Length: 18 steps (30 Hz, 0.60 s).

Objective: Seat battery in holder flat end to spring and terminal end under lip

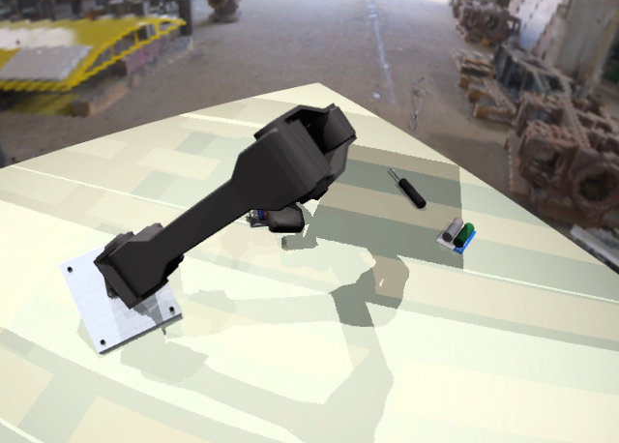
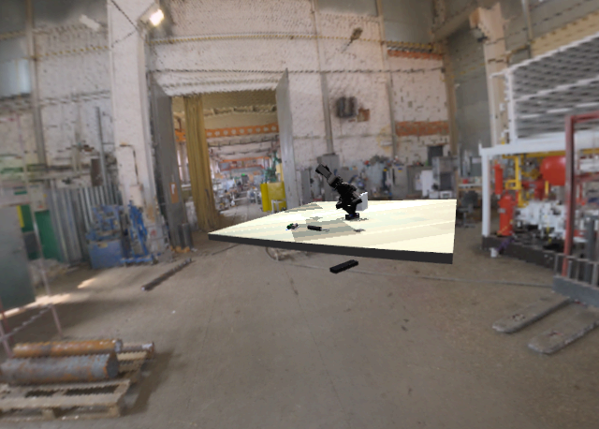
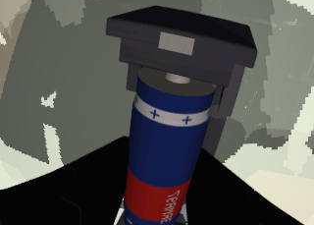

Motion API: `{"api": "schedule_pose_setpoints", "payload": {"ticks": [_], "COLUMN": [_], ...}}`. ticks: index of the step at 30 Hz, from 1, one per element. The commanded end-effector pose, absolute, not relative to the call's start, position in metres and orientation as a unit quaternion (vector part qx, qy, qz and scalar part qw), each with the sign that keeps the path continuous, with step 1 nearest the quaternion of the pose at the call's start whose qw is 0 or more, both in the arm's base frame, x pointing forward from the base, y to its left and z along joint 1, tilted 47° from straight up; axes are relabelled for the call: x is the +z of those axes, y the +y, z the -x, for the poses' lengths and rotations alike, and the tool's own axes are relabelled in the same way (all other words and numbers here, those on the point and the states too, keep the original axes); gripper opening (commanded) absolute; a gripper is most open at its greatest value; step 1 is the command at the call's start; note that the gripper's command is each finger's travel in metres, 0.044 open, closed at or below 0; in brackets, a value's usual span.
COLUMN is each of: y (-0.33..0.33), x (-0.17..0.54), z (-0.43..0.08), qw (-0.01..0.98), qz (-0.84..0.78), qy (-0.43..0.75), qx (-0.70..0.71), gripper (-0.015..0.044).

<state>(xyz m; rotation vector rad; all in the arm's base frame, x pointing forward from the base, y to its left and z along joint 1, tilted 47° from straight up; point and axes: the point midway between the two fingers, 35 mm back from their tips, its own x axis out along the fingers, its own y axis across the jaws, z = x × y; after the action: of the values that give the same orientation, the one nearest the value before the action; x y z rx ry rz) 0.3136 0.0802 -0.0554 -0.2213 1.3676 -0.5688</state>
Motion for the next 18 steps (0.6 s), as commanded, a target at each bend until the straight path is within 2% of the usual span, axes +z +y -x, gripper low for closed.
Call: {"api": "schedule_pose_setpoints", "payload": {"ticks": [1, 18], "y": [0.0784, 0.0793], "x": [-0.0542, -0.0496], "z": [-0.3162, -0.3235], "qw": [0.73, 0.729], "qz": [0.103, 0.101], "qy": [0.624, 0.625], "qx": [-0.258, -0.259], "gripper": [0.0072, 0.0072]}}
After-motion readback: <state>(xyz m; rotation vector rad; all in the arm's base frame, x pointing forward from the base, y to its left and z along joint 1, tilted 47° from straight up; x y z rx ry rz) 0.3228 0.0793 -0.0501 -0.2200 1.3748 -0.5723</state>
